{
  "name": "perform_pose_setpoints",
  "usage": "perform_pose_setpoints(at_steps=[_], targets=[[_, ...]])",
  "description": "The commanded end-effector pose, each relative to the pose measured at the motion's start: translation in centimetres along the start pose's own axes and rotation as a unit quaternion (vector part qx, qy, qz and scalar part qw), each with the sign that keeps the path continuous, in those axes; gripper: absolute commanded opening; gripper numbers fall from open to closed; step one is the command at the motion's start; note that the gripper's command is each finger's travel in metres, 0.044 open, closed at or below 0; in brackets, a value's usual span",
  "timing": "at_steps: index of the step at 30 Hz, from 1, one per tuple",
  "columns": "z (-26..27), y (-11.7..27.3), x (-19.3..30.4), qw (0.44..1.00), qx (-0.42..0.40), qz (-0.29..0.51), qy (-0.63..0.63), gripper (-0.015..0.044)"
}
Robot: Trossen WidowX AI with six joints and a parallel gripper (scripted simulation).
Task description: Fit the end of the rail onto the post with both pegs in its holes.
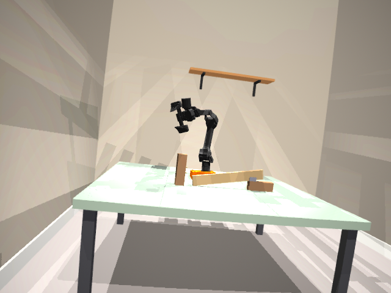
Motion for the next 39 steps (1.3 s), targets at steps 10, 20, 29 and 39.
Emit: perform_pose_setpoints(at_steps=[10, 20, 29, 39], targets=[[15.0, -3.5, -4.4, 0.951, -0.286, 0.006, 0.117, 0.044], [25.3, -1.5, -4.9, 0.811, -0.515, 0.005, 0.276, 0.044], [29.3, 1.0, -4.7, 0.706, -0.614, -0.005, 0.353, 0.044], [30.6, 0.5, -4.1, 0.706, -0.614, -0.005, 0.353, 0.044]])
Point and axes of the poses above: the point midway between the two fingers, 35 mm back from their tips, its own y axis back along the fingers, its own z axis across the jaws, x = y × z, the point moved 3 cm from there along y, back along the fingers, and after that the axes turned 9 degrees about -y, right-handed, at the moved point
